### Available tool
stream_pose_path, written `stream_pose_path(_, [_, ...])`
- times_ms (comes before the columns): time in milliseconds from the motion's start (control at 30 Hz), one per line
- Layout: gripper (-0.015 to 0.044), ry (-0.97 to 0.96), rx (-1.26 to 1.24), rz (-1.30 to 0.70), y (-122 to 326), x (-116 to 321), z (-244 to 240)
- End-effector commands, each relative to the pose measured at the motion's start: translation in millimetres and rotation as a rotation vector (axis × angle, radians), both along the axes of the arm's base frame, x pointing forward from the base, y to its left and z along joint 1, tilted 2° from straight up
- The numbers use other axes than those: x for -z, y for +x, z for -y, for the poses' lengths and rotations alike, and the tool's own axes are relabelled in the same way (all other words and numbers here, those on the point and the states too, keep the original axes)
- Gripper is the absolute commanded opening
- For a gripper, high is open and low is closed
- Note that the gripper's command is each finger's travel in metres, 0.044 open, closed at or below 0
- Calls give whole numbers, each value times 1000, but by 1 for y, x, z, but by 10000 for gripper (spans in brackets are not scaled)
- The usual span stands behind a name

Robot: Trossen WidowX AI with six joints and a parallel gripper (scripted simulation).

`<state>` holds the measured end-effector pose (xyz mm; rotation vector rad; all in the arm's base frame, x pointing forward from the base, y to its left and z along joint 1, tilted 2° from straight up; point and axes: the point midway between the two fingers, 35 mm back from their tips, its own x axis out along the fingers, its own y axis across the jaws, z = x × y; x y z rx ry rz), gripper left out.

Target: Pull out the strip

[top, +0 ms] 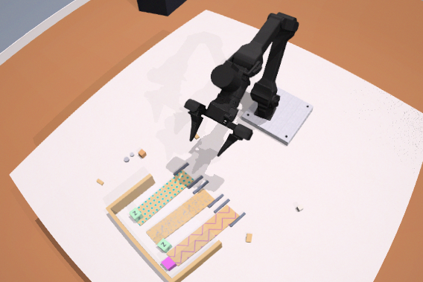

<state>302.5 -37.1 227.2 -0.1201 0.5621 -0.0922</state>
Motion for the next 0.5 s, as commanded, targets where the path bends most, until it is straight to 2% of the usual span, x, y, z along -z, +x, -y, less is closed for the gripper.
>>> stream_pose_path(0, [400, 131, 74, 21, 4, 10, 1])
stream_pose_path(400, [400, 131, 74, 21, 4, 10, 1])
stream_pose_path(467, [348, 132, 82, -9, 7, 12, 4])
